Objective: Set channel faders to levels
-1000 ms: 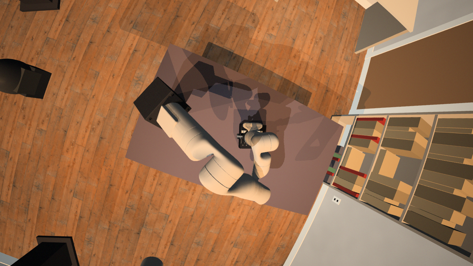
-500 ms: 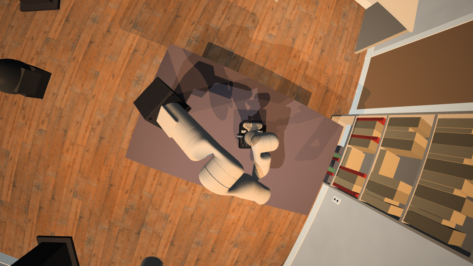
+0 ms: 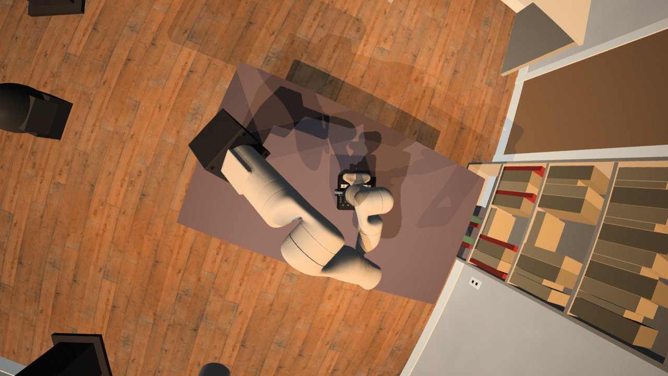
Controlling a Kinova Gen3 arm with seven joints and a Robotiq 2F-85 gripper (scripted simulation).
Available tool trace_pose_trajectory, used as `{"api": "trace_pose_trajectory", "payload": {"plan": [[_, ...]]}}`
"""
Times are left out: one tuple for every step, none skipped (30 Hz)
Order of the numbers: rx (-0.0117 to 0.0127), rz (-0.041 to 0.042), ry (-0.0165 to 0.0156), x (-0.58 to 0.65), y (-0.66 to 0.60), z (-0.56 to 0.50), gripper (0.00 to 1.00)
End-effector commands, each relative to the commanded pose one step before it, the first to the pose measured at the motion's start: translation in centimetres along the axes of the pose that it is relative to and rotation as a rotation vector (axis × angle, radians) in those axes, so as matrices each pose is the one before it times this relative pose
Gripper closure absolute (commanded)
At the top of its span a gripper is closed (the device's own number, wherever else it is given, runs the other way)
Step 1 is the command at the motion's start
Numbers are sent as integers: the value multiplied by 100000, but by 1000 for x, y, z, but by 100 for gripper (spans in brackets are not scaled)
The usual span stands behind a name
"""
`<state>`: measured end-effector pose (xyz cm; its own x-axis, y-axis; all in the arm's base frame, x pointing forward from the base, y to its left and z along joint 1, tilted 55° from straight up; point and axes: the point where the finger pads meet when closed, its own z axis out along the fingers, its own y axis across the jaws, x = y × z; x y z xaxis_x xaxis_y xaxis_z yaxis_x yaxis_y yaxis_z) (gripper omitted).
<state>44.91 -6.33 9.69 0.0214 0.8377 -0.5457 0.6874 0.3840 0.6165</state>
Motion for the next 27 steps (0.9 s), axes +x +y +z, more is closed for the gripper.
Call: {"api": "trace_pose_trajectory", "payload": {"plan": [[166, 128, -190, -103, -26, 146, 100], [6, -6, -1, -4, 2, 53, 100], [0, -1, -1, -4, 2, 52, 100], [0, -1, -1, -4, 2, 55, 100], [0, 0, 0, -4, 2, 58, 100], [0, 0, 0, 0, 0, 0, 100], [0, 0, 0, 0, 0, 0, 100], [0, 0, 0, -4, 2, 60, 100], [0, 0, 0, -4, 2, 62, 100], [0, 1, 1, -4, 2, 64, 100], [0, 1, 1, -4, 2, 65, 100], [0, -1, -1, -5, 3, 67, 100], [0, -1, -1, -5, 3, 69, 100], [0, -1, 0, -5, 3, 69, 100], [0, 0, 0, -5, 3, 70, 100], [0, 0, 0, -5, 2, 70, 100], [0, 1, 1, -5, 2, 70, 100], [0, 1, 1, -4, 2, 69, 100], [0, -1, -1, -5, 3, 70, 100], [0, -1, -1, -5, 3, 68, 100], [0, 0, 0, -5, 3, 67, 100], [0, 0, 0, -4, 2, 65, 100], [0, 0, 0, 0, 0, 0, 100], [0, 0, 0, 0, 0, 0, 100], [0, 0, 0, -4, 2, 63, 100], [0, 1, 1, -4, 2, 61, 100], [0, 1, 1, -4, 2, 58, 100]]}}
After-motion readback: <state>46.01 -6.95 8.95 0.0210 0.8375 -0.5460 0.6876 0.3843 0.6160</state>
